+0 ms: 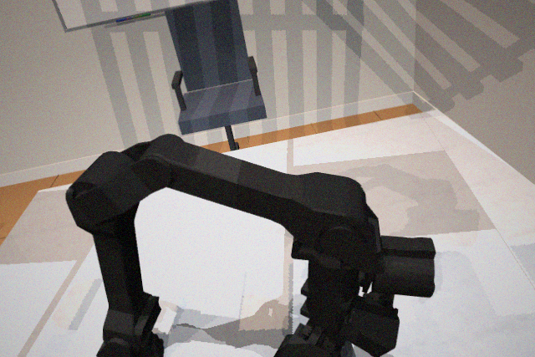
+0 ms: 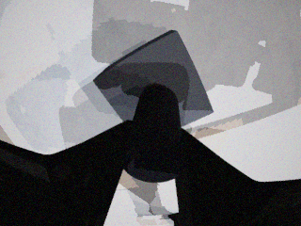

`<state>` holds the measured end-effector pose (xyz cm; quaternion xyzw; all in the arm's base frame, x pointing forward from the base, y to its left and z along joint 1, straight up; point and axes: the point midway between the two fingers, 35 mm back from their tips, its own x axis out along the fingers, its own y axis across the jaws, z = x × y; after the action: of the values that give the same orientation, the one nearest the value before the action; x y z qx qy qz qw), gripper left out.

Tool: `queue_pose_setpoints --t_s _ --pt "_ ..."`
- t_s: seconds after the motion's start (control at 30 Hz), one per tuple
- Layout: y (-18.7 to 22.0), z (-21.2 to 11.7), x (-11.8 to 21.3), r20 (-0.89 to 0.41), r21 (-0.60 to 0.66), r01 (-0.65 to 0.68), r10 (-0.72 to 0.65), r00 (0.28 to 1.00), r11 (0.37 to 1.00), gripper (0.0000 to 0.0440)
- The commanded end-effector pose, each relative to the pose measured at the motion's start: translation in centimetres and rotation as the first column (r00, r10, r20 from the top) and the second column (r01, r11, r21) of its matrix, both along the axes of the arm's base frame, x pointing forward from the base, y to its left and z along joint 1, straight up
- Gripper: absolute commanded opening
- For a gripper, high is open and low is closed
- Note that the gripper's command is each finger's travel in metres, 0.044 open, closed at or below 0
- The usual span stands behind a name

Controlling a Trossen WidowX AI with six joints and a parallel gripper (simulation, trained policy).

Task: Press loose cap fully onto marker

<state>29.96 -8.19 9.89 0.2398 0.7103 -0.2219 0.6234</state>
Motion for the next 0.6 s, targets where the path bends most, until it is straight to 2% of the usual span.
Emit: queue_pose_setpoints --t_s 0.0,0.57 --pt "0.06 -1.53 -1.12 -0.064 0.007 -0.014 0.015 0.998 1.0 0.0088" --pt "-0.14 -1.74 -1.1 -0.059 -0.001 -0.034 0.034 0.998 0.999 0.0111"
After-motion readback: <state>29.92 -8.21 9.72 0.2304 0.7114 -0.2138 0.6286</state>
